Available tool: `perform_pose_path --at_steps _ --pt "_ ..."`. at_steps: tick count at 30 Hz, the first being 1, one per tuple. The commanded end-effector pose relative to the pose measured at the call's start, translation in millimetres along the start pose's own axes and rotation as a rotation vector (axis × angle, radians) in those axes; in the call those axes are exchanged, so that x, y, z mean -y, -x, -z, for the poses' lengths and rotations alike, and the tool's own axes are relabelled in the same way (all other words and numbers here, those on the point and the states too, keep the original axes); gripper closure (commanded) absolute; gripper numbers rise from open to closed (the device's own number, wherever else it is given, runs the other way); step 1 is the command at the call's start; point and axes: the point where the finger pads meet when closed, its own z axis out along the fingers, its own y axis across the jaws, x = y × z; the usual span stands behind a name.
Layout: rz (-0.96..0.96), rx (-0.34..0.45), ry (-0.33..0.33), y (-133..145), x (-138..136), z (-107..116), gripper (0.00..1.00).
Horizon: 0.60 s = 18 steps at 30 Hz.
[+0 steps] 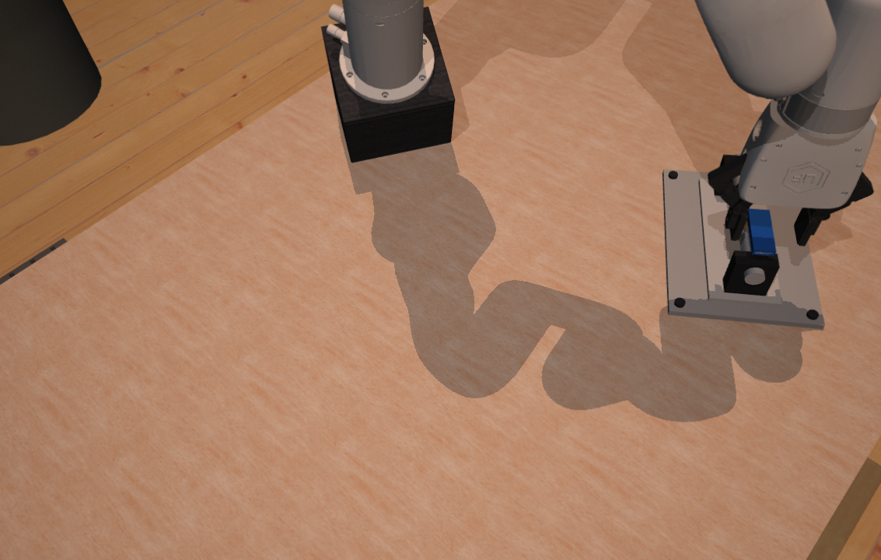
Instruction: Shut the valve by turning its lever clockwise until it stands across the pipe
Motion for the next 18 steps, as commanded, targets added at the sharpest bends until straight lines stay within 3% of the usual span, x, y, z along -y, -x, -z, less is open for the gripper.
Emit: perform_pose_path --at_steps 1,18 --pt "0.0 0.001 0.004 0.6 -1.3 1.3 0.32" --pt "0.0 0.001 0.004 0.6 -1.3 -0.8 0.32"
